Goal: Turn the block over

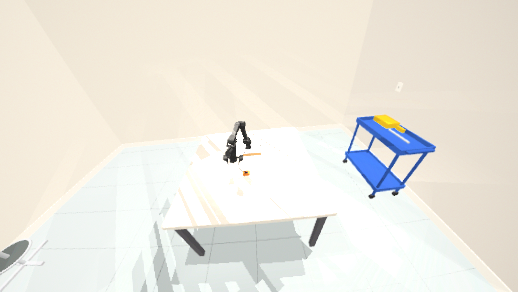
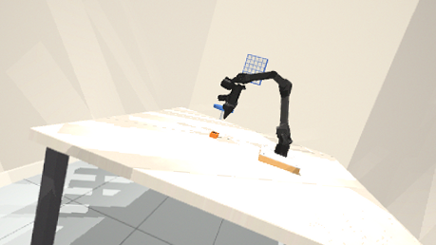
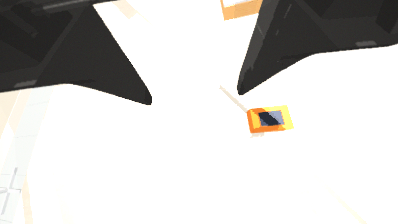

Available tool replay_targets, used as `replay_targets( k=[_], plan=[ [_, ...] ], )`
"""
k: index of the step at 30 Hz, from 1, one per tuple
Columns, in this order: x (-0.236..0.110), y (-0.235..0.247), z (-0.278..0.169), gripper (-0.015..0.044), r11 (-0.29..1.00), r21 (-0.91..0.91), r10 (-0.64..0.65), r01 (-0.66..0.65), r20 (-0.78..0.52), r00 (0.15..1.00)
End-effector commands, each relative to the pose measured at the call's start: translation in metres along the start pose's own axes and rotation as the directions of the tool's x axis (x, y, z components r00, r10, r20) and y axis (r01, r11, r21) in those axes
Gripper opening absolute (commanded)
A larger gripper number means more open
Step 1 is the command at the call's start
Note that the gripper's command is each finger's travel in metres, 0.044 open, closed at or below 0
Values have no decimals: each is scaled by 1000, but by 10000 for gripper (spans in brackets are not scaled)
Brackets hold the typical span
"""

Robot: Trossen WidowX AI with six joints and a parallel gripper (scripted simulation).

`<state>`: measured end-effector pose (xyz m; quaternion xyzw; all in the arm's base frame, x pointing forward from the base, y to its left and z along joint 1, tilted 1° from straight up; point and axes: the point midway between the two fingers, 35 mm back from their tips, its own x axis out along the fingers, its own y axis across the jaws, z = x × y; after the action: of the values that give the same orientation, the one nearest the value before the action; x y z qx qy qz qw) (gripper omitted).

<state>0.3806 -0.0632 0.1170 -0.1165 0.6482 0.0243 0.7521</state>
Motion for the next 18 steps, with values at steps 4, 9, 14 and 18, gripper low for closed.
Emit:
replay_targets(
  k=[4,9,14,18],
  plan=[
    [12,100,18,440,989,47,145,-140,-116,983],
    [12,103,20,440,989,47,146,-141,-116,983],
    [43,107,17,440,989,47,146,-141,-116,983],
    [46,108,16,440,989,47,146,-141,-116,983]
  ],
)
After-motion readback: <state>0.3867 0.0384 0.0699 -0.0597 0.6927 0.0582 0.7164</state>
